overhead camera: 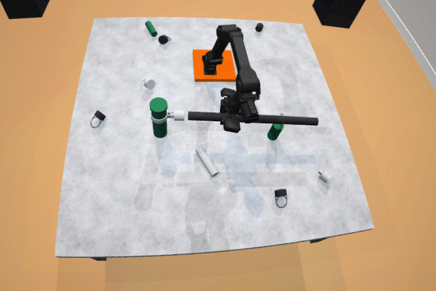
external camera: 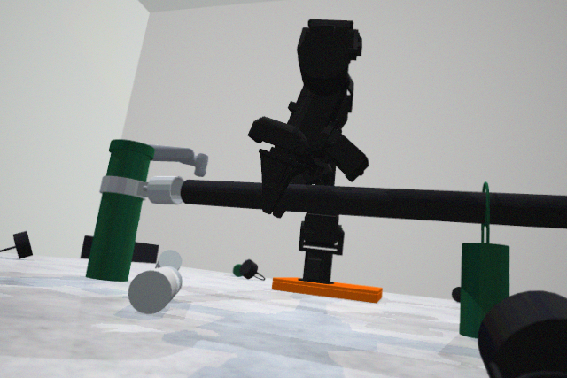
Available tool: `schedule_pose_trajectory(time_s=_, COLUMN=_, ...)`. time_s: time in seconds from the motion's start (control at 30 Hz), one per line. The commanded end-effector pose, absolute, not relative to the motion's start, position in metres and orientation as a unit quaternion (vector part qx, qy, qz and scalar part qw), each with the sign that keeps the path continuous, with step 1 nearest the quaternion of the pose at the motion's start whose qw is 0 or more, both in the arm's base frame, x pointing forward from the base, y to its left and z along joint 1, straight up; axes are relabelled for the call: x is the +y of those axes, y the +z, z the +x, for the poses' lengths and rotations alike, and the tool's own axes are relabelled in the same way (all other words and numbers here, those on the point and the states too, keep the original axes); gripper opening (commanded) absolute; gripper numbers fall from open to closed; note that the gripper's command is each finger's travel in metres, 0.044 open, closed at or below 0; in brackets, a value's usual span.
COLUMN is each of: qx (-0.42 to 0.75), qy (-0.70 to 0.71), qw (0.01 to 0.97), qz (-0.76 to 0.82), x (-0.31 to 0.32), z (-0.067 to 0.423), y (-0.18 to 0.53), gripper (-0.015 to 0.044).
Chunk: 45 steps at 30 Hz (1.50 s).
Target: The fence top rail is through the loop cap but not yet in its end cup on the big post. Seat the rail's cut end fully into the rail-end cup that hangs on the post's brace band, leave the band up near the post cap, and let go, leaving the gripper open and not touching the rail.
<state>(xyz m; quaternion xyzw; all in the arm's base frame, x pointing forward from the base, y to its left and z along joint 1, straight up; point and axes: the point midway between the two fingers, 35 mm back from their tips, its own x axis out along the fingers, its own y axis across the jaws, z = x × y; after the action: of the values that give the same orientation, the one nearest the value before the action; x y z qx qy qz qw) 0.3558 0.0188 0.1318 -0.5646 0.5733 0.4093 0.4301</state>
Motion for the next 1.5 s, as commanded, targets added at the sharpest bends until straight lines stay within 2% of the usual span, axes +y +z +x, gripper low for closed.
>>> schedule_pose_trajectory(time_s=0.0, qx=0.574, qy=0.406, qw=0.430, qz=-0.566, x=0.014, z=0.357, y=0.135, gripper=0.0000)
schedule_pose_trajectory(time_s=1.47, qx=0.574, qy=0.409, qw=0.430, qz=-0.565, x=-0.003, z=0.355, y=0.132, gripper=0.0000)
